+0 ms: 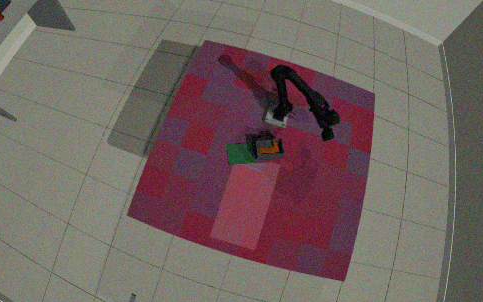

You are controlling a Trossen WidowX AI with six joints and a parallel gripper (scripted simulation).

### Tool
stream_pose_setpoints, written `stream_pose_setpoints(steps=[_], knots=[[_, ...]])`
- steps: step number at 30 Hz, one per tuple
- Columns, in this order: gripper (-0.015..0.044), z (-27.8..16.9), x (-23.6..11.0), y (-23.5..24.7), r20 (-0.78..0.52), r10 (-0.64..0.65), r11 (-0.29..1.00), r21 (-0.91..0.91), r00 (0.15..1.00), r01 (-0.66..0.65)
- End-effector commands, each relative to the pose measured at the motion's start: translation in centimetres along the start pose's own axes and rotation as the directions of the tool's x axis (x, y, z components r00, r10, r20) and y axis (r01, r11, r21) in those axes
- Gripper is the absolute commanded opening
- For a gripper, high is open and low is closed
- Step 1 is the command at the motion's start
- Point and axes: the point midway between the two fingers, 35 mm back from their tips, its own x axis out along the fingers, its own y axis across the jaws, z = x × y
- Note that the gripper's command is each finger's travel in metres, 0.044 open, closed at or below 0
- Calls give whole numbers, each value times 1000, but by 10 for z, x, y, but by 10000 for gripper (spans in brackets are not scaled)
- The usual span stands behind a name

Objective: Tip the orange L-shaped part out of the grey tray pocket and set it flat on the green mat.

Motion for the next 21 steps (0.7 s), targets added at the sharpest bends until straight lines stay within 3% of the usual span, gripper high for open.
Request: stream_pose_setpoints(steps=[1, 8, 14, 21], knots=[[180, -50, -10, -33, -184, -35, 945, 314, 982, 93], [180, -141, -48, -61, -450, 45, 599, 727, 892, 336], [180, -207, -93, -54, -561, 214, 162, 828, 800, 537], [180, -214, -99, -52, -566, 236, 111, 824, 790, 556]])
